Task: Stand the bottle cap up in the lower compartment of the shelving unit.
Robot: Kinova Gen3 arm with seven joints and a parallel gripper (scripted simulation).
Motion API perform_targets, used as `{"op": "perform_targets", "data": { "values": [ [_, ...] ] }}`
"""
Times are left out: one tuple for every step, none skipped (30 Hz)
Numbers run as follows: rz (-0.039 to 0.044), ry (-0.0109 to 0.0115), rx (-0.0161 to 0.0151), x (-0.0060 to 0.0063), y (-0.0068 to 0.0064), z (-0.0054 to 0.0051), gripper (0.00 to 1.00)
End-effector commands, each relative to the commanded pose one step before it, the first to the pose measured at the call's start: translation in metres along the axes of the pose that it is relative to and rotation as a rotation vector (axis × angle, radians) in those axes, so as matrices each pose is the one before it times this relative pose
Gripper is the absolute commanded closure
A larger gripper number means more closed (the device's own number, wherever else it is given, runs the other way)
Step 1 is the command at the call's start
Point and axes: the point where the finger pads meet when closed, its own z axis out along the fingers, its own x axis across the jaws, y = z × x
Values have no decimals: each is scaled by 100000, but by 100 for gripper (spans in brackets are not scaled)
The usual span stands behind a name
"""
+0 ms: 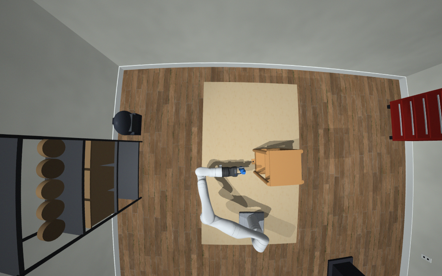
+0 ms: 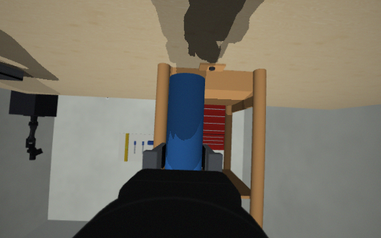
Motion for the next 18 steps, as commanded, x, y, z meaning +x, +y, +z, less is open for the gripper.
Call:
{"op": "perform_targets", "data": {
  "values": [
    [93, -673, -19, -275, 364, 859, 100],
    [0, 0, 0, 1, 0, 314, 100],
    [0, 0, 0, 0, 0, 304, 100],
    [0, 0, 0, 0, 0, 294, 100],
    [0, 0, 0, 1, 0, 283, 100],
    [0, 0, 0, 0, 0, 0, 100],
    [0, 0, 0, 0, 0, 0, 100],
    [0, 0, 0, -1, 0, 270, 100],
    [0, 0, 0, 1, 0, 258, 100],
    [0, 0, 0, -1, 0, 244, 100],
    [0, 0, 0, 1, 0, 231, 100],
    [0, 0, 0, -1, 0, 215, 100],
    [0, 0, 0, 1, 0, 201, 100],
    [0, 0, 0, 0, 0, 185, 100],
    [0, 0, 0, 0, 0, 169, 100],
    [0, 0, 0, 1, 0, 154, 100],
    [0, 0, 0, 0, 0, 138, 100],
    [0, 0, 0, -1, 0, 122, 100]
  ]
}}
